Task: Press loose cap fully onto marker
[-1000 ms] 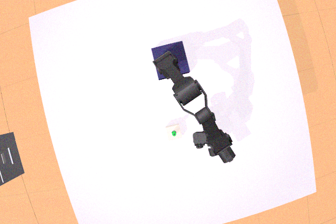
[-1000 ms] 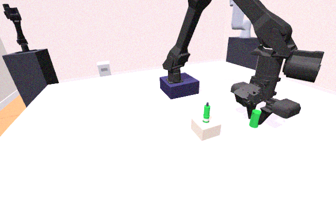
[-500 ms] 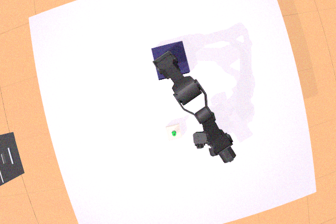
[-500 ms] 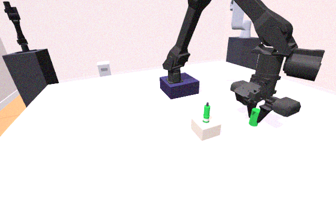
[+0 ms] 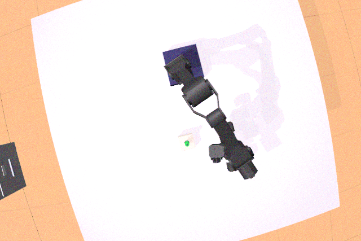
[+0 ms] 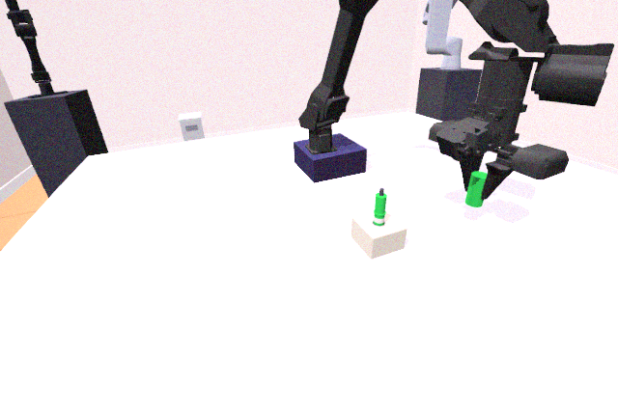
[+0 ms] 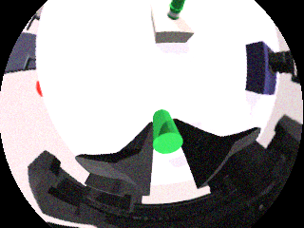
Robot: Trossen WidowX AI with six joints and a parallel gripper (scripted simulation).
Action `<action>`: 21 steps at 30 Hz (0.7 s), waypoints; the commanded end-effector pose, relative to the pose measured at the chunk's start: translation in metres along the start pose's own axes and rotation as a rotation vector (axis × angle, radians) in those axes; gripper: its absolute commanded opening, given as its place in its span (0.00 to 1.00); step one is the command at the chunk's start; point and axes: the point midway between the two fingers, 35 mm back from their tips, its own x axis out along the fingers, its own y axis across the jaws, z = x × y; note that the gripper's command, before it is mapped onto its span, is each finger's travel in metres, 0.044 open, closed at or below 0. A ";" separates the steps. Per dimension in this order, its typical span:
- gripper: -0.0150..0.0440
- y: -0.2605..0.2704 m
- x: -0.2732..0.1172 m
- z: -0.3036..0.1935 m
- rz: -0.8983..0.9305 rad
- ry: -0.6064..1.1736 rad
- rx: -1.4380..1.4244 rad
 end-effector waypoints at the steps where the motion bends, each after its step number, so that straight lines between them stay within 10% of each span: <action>1: 0.25 0.000 -0.005 0.001 0.002 -0.002 0.007; 21: 0.25 -0.010 -0.035 0.080 0.001 -0.007 0.006</action>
